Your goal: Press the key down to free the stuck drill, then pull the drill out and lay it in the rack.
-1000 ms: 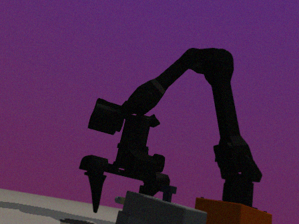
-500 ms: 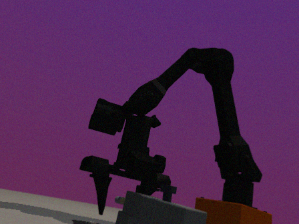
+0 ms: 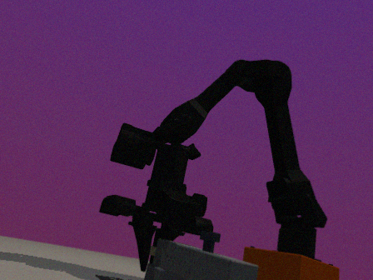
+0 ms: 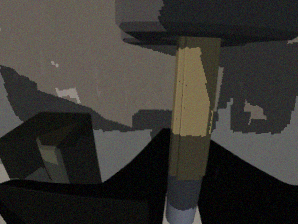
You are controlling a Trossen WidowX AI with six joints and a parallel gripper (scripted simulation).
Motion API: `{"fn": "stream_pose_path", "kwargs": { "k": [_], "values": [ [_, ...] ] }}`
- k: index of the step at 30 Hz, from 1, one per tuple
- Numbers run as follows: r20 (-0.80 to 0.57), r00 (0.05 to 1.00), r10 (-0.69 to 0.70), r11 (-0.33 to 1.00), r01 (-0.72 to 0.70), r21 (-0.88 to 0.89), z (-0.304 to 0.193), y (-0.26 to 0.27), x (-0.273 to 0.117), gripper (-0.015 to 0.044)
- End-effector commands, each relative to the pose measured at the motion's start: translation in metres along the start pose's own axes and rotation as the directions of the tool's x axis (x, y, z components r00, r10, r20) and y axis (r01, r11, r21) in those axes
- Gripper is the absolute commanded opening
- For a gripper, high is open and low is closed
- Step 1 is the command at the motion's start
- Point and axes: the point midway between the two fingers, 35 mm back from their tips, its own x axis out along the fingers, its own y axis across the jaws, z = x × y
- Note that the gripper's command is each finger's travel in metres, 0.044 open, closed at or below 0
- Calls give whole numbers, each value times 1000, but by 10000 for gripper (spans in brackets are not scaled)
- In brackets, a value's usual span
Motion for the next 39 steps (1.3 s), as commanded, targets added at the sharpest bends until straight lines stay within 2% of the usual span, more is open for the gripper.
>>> {"fn": "stream_pose_path", "kwargs": {
  "k": [1, 4, 17, 39],
  "values": [
    [0, 1000, -1, 1000, 1, 0, 0, 0, 0, 19],
    [0, 1000, -1, 1000, 1, 1, 0, 0, 0, 0],
    [1, 1000, 2, 1000, -2, 4, 0, 2, -4, 0],
    [-2, 1000, 2, 1000, -2, 4, -33, -1, -5, 0]
  ]
}}
